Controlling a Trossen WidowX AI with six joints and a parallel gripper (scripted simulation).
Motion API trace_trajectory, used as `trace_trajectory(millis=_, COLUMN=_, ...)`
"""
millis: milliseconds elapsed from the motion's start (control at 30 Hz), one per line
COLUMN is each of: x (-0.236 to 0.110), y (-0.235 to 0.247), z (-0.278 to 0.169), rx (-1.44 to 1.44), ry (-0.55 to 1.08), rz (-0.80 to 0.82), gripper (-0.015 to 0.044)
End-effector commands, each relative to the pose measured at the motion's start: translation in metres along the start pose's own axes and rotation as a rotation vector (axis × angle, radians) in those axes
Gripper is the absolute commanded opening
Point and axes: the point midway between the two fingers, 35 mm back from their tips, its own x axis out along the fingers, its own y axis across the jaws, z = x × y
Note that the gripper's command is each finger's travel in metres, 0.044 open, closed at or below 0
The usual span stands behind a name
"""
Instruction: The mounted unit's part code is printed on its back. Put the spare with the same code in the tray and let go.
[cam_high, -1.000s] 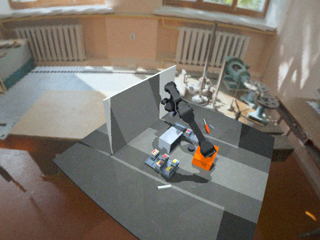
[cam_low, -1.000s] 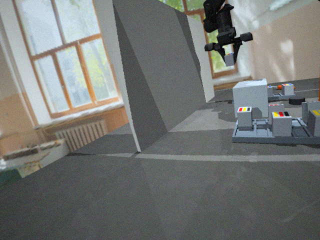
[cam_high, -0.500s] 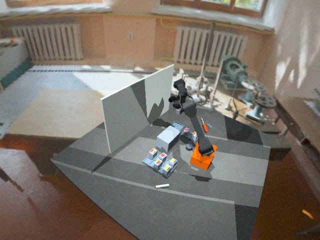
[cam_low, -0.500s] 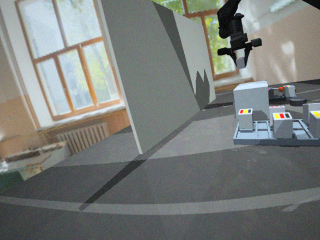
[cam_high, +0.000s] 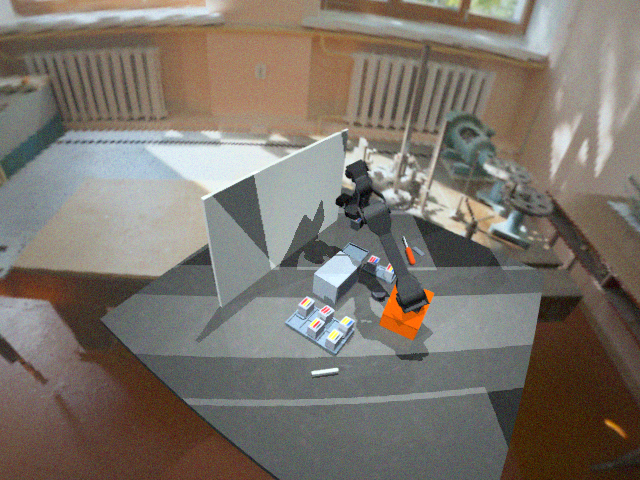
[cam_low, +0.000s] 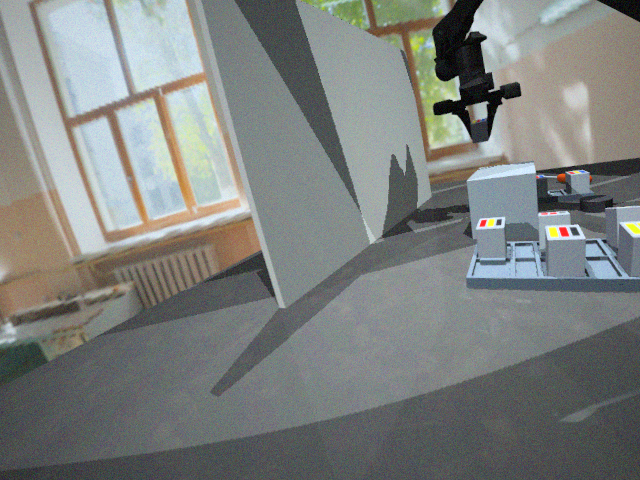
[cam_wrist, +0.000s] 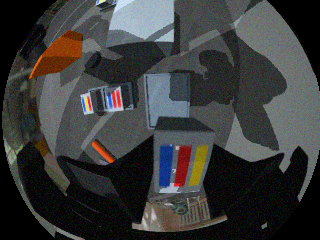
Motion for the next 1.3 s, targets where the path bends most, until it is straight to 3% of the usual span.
trace_trajectory(millis=0, x=0.007, y=0.001, z=0.000, rx=0.009, ry=-0.007, rz=0.003, gripper=0.0000)
trace_trajectory(millis=1267, x=0.046, y=-0.003, z=-0.001, rx=0.009, ry=-0.007, rz=0.001, gripper=0.0000)
